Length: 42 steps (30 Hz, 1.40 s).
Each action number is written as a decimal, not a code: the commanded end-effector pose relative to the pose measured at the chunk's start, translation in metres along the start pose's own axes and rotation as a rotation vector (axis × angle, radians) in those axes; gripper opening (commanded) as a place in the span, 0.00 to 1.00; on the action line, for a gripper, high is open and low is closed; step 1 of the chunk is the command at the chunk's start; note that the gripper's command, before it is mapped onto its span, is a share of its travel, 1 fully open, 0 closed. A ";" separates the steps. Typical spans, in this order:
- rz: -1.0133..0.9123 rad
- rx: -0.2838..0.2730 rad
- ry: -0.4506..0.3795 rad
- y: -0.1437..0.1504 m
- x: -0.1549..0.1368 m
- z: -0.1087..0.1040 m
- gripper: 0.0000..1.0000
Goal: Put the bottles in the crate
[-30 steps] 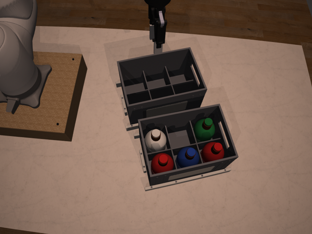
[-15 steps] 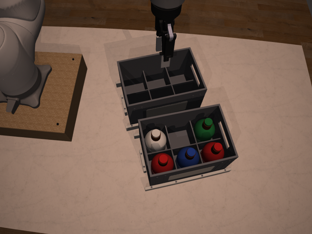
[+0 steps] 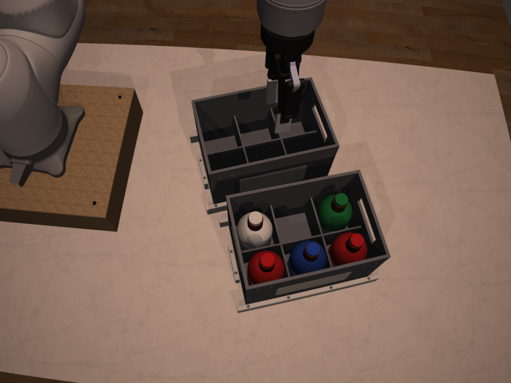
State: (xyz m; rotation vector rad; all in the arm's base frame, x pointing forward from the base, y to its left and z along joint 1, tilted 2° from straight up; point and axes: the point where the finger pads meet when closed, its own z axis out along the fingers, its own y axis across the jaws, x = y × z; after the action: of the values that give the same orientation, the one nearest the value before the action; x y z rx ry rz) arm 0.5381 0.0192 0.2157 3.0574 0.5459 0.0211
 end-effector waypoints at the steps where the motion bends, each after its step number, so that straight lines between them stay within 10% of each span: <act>1: 0.000 0.001 0.000 0.014 0.001 -0.004 0.38; 42: 0.000 0.001 0.000 0.183 0.016 -0.049 0.38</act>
State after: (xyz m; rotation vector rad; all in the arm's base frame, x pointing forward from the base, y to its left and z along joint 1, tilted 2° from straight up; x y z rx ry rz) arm 0.6119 -0.1371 0.2689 3.0576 0.5461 0.0210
